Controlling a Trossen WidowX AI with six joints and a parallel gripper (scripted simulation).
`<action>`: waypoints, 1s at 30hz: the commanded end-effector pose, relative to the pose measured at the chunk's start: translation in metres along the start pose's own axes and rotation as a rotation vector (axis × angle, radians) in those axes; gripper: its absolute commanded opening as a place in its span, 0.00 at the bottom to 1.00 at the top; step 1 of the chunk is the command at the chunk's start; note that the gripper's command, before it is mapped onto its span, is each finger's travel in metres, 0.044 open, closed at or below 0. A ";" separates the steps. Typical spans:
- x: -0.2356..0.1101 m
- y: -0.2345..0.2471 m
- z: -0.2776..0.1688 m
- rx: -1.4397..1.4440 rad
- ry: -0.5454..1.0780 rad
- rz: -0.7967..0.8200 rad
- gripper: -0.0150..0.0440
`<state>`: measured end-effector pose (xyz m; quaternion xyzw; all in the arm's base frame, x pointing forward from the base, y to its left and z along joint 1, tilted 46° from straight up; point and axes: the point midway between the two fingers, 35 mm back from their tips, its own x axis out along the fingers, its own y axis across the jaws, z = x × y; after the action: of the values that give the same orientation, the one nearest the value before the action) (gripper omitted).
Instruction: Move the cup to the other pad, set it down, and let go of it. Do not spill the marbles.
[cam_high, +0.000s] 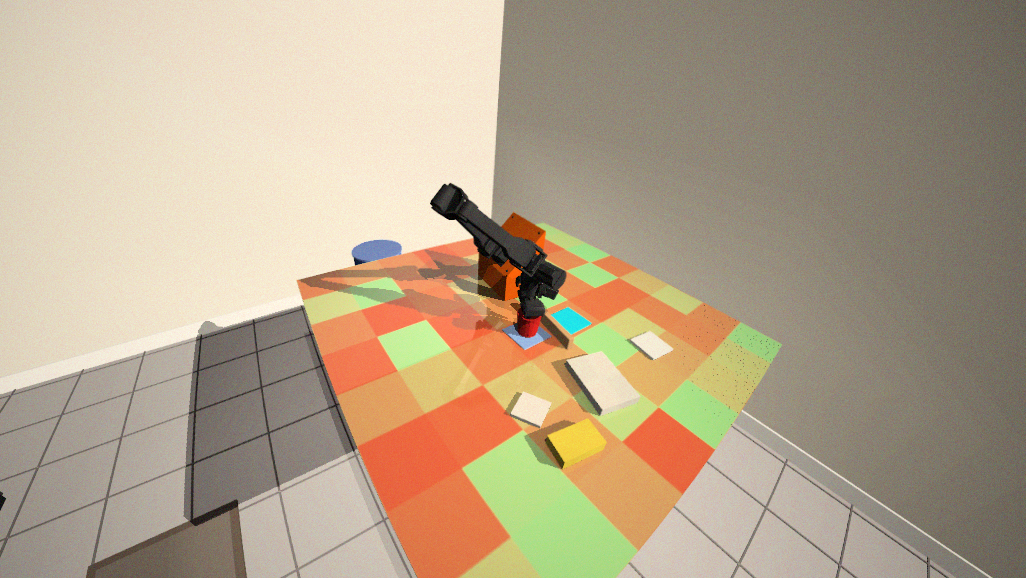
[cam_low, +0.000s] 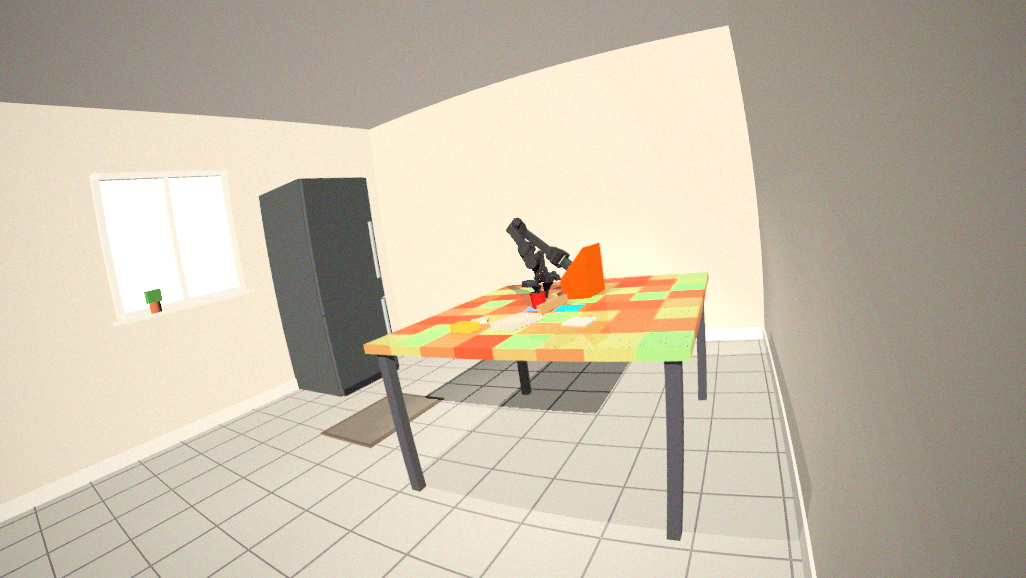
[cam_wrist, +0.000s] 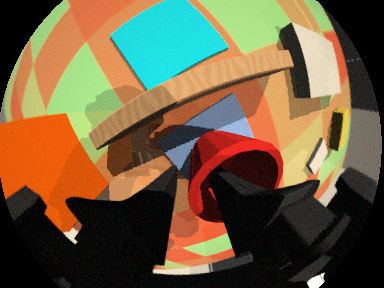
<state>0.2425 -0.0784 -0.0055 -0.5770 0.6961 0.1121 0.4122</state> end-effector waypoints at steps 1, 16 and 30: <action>0.000 0.000 0.000 0.000 0.000 0.000 0.46; 0.000 0.000 0.000 0.000 0.000 0.000 0.25; -0.035 0.000 0.003 -0.006 -0.003 0.002 0.25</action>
<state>0.2410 -0.0609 0.0084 -0.5772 0.7003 0.1173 0.4033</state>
